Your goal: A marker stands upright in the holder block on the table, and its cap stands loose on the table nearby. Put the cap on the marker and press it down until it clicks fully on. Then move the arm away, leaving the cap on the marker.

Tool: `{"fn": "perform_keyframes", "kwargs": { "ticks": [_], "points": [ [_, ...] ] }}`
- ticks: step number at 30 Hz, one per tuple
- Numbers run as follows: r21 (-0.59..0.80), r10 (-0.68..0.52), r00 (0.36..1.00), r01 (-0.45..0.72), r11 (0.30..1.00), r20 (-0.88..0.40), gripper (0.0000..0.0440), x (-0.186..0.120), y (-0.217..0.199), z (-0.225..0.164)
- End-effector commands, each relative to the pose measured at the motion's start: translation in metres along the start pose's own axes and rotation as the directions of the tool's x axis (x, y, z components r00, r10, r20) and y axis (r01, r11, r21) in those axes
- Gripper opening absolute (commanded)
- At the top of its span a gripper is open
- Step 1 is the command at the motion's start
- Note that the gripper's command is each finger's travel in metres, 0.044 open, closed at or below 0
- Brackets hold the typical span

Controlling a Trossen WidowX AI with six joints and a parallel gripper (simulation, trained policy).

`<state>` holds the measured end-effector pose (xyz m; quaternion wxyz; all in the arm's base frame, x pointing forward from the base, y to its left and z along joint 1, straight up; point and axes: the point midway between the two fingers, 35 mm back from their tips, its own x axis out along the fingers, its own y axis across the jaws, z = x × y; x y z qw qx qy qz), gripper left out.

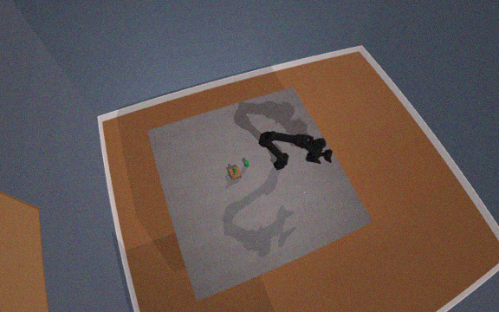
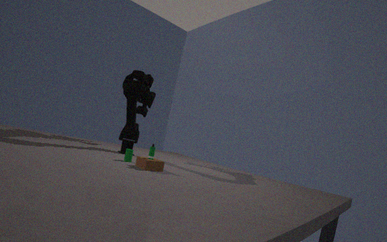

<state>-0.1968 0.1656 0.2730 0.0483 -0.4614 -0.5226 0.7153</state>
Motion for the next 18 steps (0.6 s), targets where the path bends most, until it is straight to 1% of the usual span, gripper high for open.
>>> {"fn": "perform_keyframes", "kwargs": {
  "ticks": [1,5,7,9,18],
  "points": [
    [0.009,0.002,1.000,-0.002,1.000,-0.007,0.0375,0.000,0.000,-0.002],
    [0.044,0.011,0.999,-0.010,0.999,-0.036,0.0272,-0.001,0.002,-0.012],
    [0.062,0.017,0.999,-0.014,0.998,-0.050,0.0228,-0.002,0.003,-0.016],
    [0.080,0.024,0.998,-0.019,0.997,-0.064,0.0222,-0.002,0.005,-0.021],
    [0.168,0.053,0.991,-0.033,0.985,-0.122,0.0247,-0.005,0.010,-0.041]
  ]
}}
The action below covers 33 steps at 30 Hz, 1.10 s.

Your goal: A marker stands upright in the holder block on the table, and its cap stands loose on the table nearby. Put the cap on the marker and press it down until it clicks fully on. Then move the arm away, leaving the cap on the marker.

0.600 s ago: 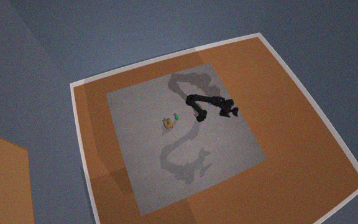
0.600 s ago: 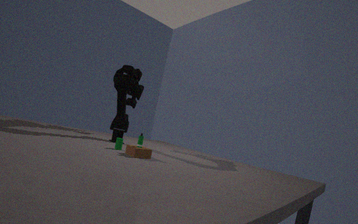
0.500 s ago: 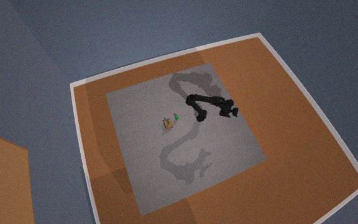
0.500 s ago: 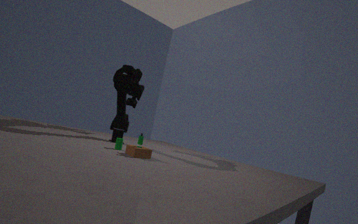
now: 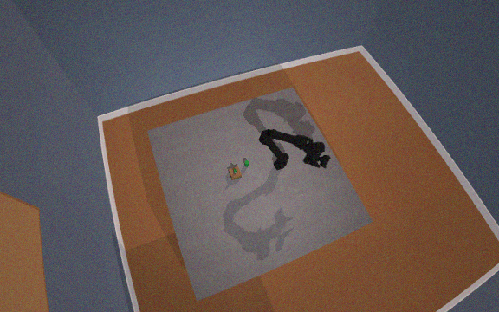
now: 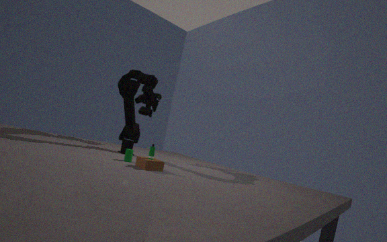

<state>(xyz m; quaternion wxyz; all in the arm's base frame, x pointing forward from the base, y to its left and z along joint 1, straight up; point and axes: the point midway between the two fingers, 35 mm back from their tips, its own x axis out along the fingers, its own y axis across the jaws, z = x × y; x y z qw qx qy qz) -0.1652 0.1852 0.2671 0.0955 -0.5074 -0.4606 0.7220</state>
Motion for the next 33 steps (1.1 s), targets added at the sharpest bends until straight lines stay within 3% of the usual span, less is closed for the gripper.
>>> {"fn": "perform_keyframes", "kwargs": {
  "ticks": [1,33],
  "points": [
    [0.041,0.008,1.000,-0.007,0.999,-0.018,0.0249,-0.001,0.001,-0.007],
    [0.378,0.095,0.972,-0.007,0.926,-0.214,0.0321,-0.014,0.015,-0.077]
  ]
}}
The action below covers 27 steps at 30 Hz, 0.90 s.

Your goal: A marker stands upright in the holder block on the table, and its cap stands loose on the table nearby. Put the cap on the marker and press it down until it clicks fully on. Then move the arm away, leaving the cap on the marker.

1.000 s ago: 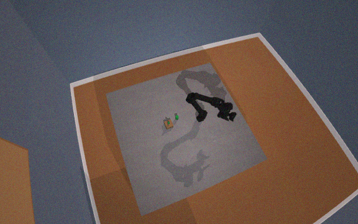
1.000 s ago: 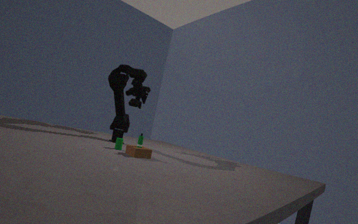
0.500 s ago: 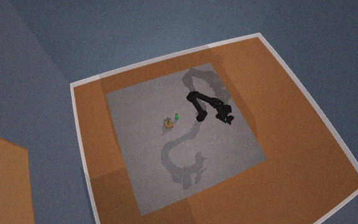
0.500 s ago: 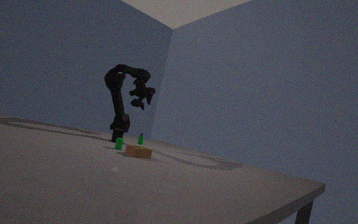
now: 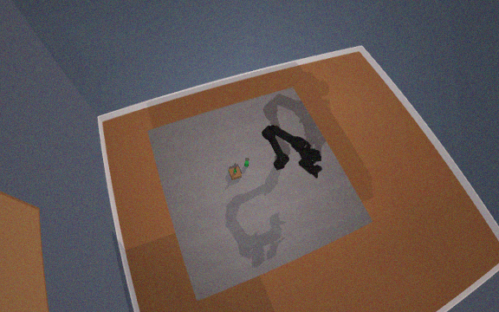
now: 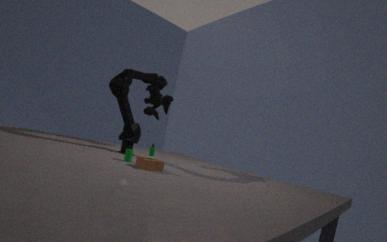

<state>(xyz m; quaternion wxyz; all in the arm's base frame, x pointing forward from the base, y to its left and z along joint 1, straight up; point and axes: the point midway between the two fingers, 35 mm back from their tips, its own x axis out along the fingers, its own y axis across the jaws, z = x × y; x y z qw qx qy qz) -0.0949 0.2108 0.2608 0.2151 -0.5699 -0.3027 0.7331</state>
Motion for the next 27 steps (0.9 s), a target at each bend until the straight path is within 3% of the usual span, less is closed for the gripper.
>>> {"fn": "perform_keyframes", "kwargs": {
  "ticks": [1,27],
  "points": [
    [0.045,0.008,1.000,-0.007,0.999,-0.018,0.0322,0.000,0.000,-0.007],
    [0.330,0.062,0.983,-0.002,0.944,-0.172,0.0327,-0.004,-0.001,-0.064]
  ]
}}
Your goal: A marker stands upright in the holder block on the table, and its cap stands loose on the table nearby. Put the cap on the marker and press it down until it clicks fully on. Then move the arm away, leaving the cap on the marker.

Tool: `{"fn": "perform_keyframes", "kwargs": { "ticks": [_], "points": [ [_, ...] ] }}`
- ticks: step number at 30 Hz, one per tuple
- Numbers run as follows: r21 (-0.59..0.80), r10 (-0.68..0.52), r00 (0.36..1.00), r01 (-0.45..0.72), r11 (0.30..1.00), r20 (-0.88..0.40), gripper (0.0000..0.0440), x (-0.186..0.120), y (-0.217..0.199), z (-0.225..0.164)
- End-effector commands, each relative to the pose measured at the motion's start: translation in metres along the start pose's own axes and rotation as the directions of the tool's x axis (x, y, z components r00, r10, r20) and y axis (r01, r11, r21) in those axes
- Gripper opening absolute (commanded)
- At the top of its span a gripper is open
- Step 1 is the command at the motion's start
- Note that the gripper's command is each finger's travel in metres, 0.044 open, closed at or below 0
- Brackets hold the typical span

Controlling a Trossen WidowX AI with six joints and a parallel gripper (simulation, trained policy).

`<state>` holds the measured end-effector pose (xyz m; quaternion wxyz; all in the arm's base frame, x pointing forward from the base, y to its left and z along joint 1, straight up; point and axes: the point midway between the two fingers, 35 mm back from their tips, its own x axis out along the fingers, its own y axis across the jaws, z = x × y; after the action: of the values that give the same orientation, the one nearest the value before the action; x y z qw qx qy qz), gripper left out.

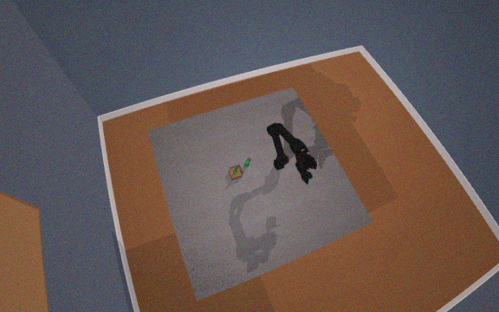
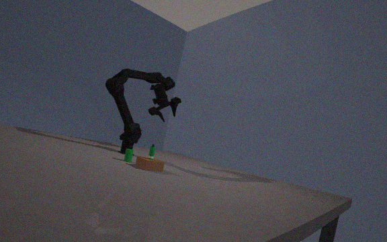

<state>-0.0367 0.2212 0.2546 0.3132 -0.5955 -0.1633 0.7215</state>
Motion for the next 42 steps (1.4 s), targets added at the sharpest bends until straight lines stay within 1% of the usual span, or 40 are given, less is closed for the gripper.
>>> {"fn": "perform_keyframes", "kwargs": {
  "ticks": [1,21,42],
  "points": [
    [0.046,0.010,1.000,-0.009,0.999,-0.017,0.0327,0.001,-0.002,-0.007],
    [0.269,0.037,0.991,-0.002,0.963,-0.125,0.0329,0.000,-0.009,-0.048],
    [0.482,0.092,0.968,0.033,0.876,-0.234,0.0328,-0.006,-0.009,-0.096]
  ]
}}
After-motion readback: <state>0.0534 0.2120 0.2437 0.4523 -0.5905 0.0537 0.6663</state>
